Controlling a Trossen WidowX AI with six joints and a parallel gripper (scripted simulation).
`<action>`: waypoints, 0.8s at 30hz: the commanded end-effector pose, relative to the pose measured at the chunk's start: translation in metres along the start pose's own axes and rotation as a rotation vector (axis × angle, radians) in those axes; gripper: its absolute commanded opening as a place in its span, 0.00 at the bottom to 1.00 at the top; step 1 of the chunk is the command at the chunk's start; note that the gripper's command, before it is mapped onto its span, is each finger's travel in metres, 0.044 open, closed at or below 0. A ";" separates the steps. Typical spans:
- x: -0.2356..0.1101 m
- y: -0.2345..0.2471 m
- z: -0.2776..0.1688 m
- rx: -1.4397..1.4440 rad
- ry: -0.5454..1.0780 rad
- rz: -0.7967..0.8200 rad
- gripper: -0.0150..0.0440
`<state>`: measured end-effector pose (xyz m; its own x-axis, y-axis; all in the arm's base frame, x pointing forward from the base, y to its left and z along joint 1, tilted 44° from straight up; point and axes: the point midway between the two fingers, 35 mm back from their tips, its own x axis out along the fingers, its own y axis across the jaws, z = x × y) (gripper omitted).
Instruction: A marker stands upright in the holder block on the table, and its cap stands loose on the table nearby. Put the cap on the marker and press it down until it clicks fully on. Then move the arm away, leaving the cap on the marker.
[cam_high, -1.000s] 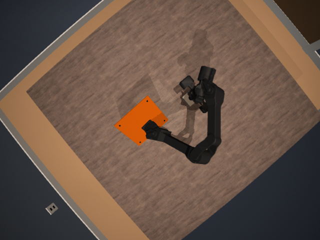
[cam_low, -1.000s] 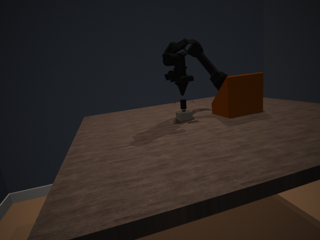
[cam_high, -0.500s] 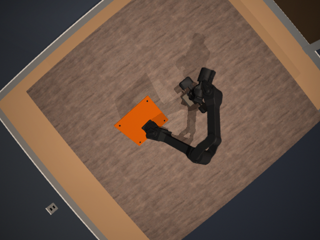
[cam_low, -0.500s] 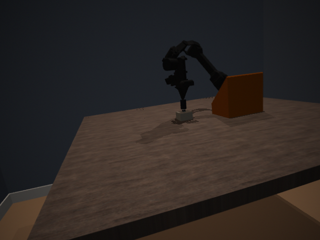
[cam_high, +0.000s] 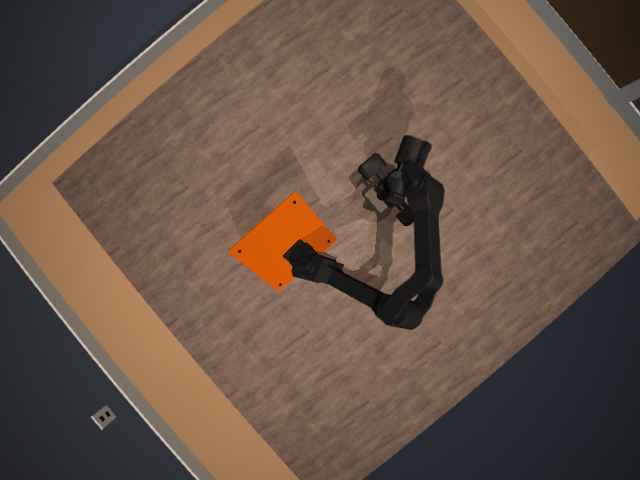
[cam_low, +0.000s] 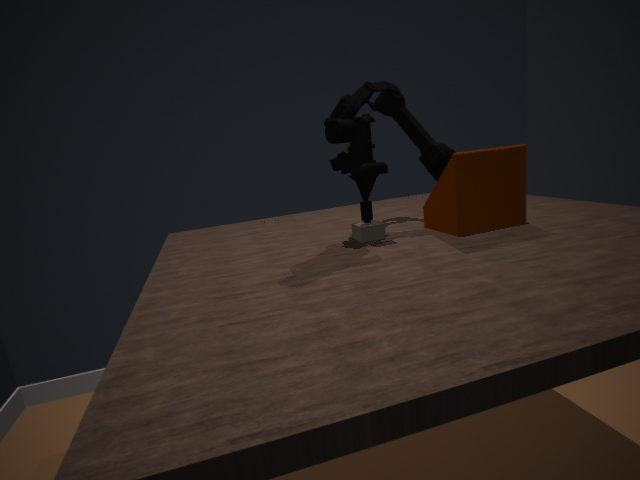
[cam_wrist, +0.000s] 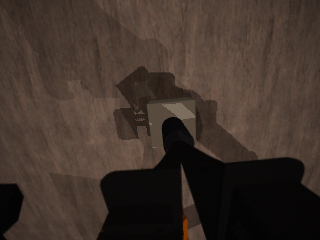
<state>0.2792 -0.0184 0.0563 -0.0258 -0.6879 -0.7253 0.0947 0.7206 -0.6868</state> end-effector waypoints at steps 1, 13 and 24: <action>-0.017 0.001 0.003 0.003 -0.001 0.005 0.25; -0.088 0.001 0.001 0.002 0.001 0.004 0.30; -0.088 0.001 0.001 0.002 0.001 0.004 0.79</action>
<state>0.2829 0.0429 0.1208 -0.0190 -0.6842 -0.7291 0.0965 0.7245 -0.6824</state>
